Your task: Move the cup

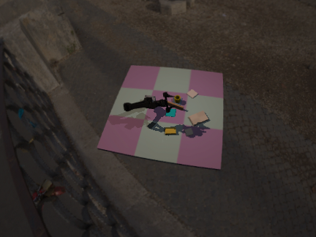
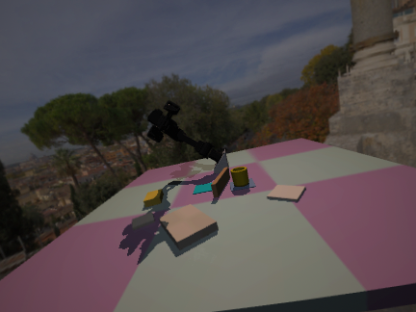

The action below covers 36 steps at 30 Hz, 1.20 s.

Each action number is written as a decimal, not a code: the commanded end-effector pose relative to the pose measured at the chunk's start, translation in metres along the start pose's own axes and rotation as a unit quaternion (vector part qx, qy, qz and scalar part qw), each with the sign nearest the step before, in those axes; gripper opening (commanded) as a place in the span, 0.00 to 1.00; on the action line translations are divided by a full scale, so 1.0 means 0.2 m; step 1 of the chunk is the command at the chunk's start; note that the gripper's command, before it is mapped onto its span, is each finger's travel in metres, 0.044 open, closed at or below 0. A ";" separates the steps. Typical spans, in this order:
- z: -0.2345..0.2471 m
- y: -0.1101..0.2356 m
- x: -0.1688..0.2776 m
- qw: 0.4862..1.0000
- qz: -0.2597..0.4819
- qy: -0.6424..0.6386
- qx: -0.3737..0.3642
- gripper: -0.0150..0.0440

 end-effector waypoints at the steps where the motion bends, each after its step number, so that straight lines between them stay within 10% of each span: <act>1: 0.00 0.00 0.00 1.000 0.003 -0.002 0.000 0.89; 9: 0.13 -0.24 0.31 0.963 0.230 -0.137 0.016 0.54; 20: 0.39 -0.41 0.83 0.777 0.520 -0.259 0.242 0.54; 36: 0.65 -0.29 1.30 0.611 0.538 -0.119 0.569 0.54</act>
Point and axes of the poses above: the point midway between the two fingers, 35 mm back from their tips, its own y axis back along the fingers, its own z axis across the jaws, x = y × z, the point moved 8 cm from there along y, back along the fingers, and after that the axes turned 10 degrees about y, right-handed, at the moved point
